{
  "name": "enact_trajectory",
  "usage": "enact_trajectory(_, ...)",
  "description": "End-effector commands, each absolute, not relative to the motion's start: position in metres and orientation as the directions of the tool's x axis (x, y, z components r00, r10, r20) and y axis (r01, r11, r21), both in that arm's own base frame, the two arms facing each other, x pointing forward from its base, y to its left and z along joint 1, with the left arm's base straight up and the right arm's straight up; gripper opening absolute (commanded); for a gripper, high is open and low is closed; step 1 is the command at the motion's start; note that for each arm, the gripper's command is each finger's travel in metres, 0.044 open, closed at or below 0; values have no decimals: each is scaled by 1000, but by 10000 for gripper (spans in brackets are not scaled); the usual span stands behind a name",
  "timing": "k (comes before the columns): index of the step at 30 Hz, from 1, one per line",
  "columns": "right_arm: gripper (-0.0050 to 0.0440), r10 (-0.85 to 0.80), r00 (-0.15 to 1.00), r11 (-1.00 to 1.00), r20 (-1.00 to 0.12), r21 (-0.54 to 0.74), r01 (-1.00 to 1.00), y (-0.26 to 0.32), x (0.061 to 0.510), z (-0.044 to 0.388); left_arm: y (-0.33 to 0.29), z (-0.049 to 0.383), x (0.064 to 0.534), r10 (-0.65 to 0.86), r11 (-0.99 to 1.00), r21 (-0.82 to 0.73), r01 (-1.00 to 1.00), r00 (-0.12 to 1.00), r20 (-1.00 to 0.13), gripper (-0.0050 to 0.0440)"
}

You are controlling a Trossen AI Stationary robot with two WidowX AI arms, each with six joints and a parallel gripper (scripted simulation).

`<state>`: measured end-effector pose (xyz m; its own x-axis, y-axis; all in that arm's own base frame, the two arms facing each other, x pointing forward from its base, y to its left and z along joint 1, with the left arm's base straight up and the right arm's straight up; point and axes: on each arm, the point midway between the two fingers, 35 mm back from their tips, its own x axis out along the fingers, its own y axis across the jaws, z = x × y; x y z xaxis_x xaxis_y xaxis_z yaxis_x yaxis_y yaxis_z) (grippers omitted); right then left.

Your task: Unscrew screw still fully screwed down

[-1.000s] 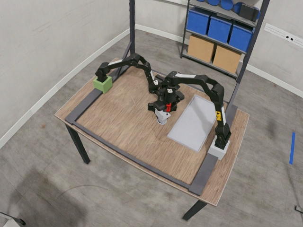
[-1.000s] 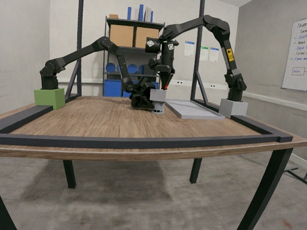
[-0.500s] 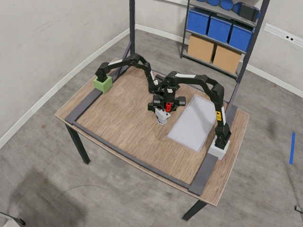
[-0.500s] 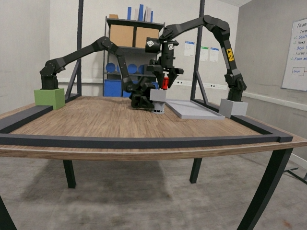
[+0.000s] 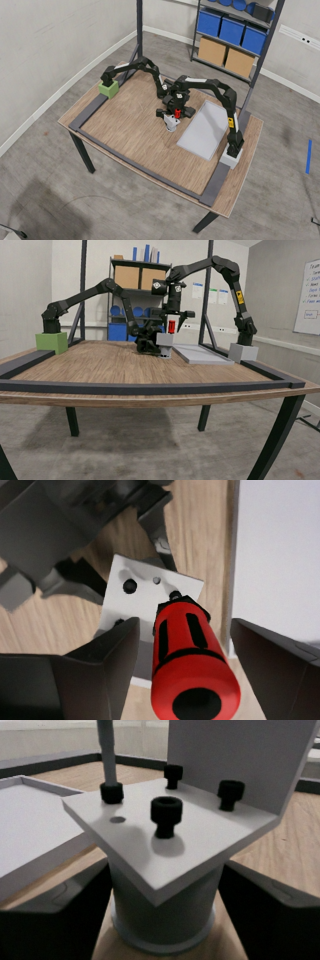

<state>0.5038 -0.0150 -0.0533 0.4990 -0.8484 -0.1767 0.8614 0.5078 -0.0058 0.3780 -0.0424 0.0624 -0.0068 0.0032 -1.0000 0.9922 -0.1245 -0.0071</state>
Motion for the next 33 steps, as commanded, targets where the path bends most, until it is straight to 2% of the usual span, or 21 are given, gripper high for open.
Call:
enact_trajectory(1, 245, -850, 500, 503, -165, 28, 864, -16, 510, -39, -43, 77, 381, -5, -312, 34, 949, 34, -999, 250)
enact_trajectory(8, 245, -850, 500, 503, -165, 28, 864, -16, 510, -39, -43, 77, 381, -5, -590, 31, 806, 35, -999, 250)
enact_trajectory(11, 245, -850, 500, 503, -165, 28, 864, -16, 510, -39, -43, 76, 381, -6, -620, 32, 784, 36, -999, 250)
enact_trajectory(19, 245, -850, 500, 503, -165, 28, 864, -16, 510, -39, -43, 76, 381, -5, -878, 20, 479, 33, -999, 250)
enact_trajectory(26, 245, -850, 500, 503, -165, 28, 864, -16, 510, -39, -43, 76, 381, -6, -981, 13, 192, 35, -999, 250)
enact_trajectory(33, 245, -850, 500, 503, -165, 28, 864, -16, 510, -39, -43, 76, 381, -6, -986, 12, 164, 36, -999, 250)
